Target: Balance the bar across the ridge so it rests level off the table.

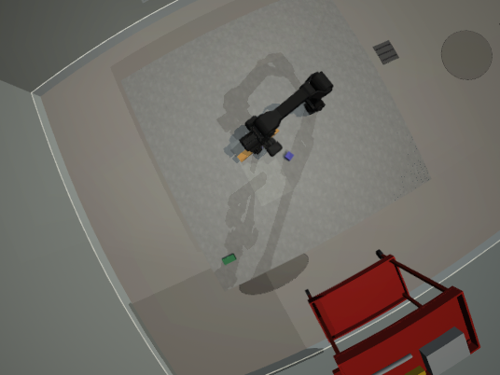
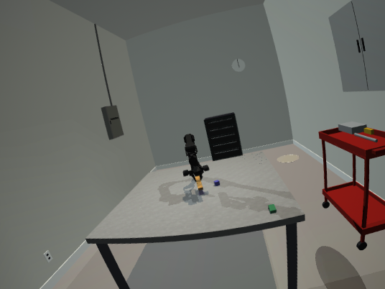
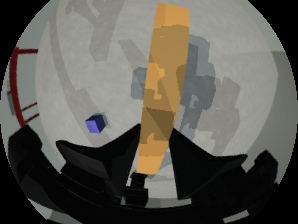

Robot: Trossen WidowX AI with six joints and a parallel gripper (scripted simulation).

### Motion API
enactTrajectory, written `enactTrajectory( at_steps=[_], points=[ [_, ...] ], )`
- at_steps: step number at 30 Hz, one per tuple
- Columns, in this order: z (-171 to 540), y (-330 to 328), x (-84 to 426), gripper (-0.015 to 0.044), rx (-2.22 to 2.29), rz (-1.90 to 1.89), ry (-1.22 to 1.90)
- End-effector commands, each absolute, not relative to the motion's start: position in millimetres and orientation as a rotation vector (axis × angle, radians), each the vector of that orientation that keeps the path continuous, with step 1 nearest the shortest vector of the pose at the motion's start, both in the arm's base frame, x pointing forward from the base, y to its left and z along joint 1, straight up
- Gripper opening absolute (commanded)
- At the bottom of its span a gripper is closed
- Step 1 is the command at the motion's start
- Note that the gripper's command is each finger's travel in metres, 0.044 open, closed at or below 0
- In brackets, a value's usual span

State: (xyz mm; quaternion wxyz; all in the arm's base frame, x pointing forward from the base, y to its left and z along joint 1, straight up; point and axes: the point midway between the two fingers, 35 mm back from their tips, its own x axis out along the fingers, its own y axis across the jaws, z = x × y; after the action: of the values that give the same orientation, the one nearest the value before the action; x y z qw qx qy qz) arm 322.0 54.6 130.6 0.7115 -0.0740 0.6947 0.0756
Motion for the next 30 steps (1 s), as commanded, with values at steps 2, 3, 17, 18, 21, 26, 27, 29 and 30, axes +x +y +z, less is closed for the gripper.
enactTrajectory(
  at_steps=[2,3,17,18,21,26,27,29,30],
  points=[
    [122,55,322,0.0000,-0.160,0.163,1.539],
    [120,54,322,0.0000,-0.160,0.163,1.539],
    [107,54,321,0.0000,-0.160,0.163,1.540],
    [107,54,321,0.0000,-0.160,0.163,1.540],
    [108,54,321,0.0000,-0.160,0.163,1.540],
    [108,54,321,0.0000,-0.160,0.163,1.540],
    [107,54,321,0.0000,-0.160,0.163,1.540],
    [107,54,321,0.0000,-0.160,0.163,1.540],
    [107,54,321,0.0000,-0.160,0.163,1.540]
  ],
)
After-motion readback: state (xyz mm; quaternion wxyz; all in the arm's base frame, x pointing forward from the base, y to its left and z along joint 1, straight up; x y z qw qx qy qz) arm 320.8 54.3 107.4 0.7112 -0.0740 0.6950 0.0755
